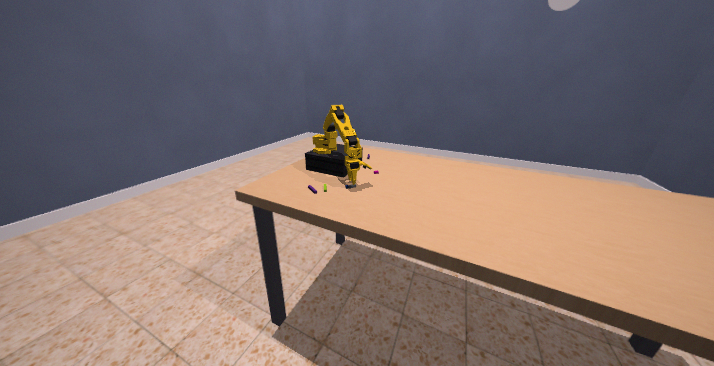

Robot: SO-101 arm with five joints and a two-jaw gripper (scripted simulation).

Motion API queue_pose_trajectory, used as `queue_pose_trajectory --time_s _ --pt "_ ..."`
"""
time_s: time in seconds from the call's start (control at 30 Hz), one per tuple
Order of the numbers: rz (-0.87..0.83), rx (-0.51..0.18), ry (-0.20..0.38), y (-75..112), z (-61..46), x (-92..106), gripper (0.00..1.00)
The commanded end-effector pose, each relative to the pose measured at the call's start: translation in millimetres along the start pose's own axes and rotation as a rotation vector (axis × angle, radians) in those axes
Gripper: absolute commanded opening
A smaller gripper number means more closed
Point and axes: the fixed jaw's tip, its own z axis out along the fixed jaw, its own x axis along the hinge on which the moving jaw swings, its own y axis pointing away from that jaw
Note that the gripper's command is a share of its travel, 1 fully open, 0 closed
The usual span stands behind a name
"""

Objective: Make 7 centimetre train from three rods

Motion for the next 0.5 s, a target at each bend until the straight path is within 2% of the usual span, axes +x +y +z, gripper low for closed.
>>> queue_pose_trajectory --time_s 0.0,0.47 --pt "0.005 0.009 -0.002 -2.3 8.7 -0.5 0.19" --pt "0.005 0.009 -0.002 -1.3 22.3 -0.2 0.19"
